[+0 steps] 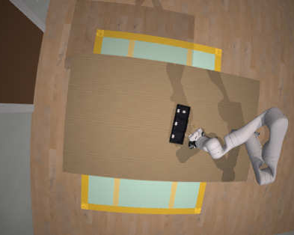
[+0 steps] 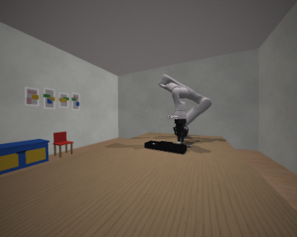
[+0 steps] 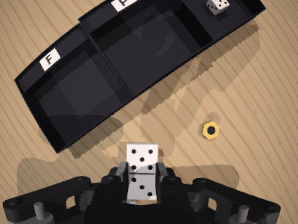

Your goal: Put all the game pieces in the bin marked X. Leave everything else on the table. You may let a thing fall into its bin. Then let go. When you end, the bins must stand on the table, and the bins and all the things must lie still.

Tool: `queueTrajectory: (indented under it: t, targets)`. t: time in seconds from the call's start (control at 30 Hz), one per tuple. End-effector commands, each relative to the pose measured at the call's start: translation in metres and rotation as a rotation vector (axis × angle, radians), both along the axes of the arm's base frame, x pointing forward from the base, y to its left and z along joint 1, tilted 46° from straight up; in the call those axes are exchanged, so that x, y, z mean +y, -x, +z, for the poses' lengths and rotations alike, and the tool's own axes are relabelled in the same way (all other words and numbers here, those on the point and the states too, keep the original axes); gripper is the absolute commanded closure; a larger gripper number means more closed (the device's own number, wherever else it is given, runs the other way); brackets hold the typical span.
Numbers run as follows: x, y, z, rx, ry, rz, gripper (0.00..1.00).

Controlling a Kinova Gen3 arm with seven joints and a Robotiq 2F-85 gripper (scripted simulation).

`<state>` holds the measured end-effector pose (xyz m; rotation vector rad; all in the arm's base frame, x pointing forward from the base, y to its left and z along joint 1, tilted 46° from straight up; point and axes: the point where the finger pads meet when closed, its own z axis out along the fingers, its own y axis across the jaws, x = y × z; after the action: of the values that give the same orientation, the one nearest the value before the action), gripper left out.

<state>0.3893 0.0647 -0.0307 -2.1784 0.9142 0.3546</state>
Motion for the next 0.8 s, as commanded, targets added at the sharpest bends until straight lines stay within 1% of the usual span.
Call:
queueTrajectory:
  t: [0.0, 0.17, 0.27, 0.77]
  targets:
    - [-0.012, -0.003, 0.006, -0.005, 0.008, -0.012, 0.79]
    - [-0.024, -0.002, 0.018, -0.005, 0.008, -0.012, 0.79]
    - [-0.026, -0.002, 0.020, -0.005, 0.008, -0.012, 0.79]
    - [-0.026, -0.002, 0.020, -0.005, 0.008, -0.012, 0.79]
